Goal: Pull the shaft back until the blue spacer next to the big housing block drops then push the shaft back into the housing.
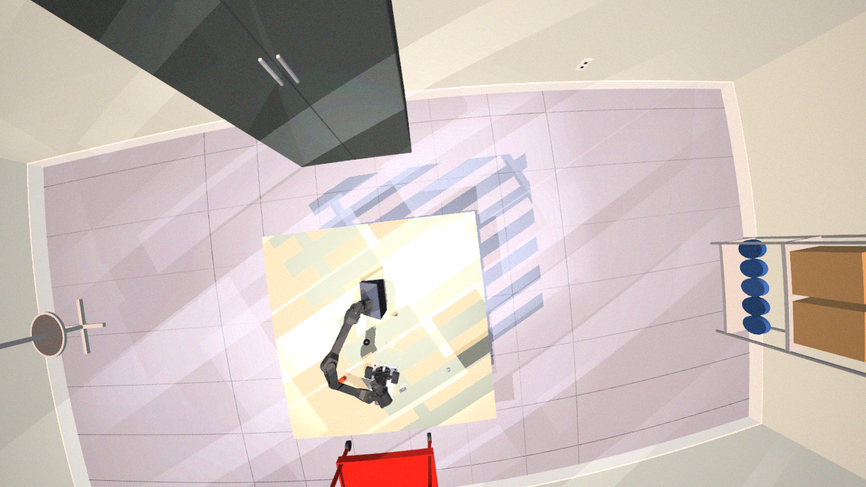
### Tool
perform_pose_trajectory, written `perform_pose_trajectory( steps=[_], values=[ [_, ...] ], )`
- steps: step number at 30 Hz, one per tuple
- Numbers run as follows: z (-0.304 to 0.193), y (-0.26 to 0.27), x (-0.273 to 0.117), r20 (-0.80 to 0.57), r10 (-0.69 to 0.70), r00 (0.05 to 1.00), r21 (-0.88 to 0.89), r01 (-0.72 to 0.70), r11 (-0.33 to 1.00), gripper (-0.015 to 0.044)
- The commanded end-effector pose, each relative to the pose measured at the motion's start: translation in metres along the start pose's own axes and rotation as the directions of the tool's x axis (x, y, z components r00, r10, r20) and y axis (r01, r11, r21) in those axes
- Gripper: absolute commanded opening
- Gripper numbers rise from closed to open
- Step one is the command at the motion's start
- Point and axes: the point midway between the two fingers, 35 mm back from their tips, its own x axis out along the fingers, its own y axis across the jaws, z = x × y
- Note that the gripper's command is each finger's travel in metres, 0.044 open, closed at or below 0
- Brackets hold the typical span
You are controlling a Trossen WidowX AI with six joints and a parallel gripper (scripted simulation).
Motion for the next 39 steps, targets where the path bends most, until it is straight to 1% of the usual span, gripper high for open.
perform_pose_trajectory(
  steps=[1, 36, 39],
  values=[
    [0.004, -0.0006, -0.001, 0.009, -0.001, 1.0, 0.002, 0.001, 1.0, 0.0],
    [0.0072, -0.0007, -0.0011, 0.009, -0.001, 1.0, 0.003, 0.001, 1.0, 0.0],
    [0.0032, 0.0, -0.0001, 0.0, 0.0, 1.0, 0.0, 0.0, 1.0, 0.0079]
  ],
)
